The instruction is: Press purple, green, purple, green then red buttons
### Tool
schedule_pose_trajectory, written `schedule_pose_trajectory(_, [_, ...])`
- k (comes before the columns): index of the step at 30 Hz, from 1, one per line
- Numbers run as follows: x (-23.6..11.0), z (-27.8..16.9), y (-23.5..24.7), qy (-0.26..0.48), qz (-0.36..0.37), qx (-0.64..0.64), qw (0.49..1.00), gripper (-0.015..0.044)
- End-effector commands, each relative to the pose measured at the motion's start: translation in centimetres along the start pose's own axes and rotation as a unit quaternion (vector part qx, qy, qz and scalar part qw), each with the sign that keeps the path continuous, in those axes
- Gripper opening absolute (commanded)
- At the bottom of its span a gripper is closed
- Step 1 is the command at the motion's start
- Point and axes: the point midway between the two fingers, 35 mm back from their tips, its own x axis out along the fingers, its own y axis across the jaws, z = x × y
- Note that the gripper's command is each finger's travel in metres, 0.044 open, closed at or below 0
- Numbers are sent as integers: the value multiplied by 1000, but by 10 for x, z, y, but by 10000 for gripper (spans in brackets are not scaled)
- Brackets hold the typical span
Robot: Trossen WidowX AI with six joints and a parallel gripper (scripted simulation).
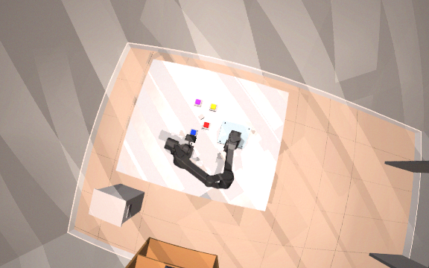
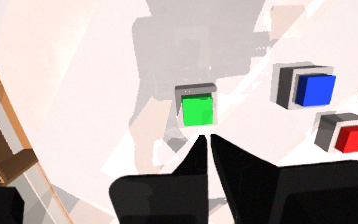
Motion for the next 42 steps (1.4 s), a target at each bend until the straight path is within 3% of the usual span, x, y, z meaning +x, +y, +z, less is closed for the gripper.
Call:
schedule_pose_trajectory(1, [-32,1,1,-9,0,-4,1000,20])
schedule_pose_trajectory(6, [-33,3,-12,-10,-4,-3,1000,20])
schedule_pose_trajectory(11, [-37,-3,-106,-13,-23,2,1000,20])
schedule_pose_trajectory(18, [-32,-55,-203,-8,-6,-2,1000,20])
schedule_pose_trajectory(23, [-29,-56,-205,-8,-5,-3,1000,20])
schedule_pose_trajectory(28, [28,-55,-205,-8,-4,-3,1000,20])
schedule_pose_trajectory(42, [45,-55,-205,-8,-4,-3,1000,20])
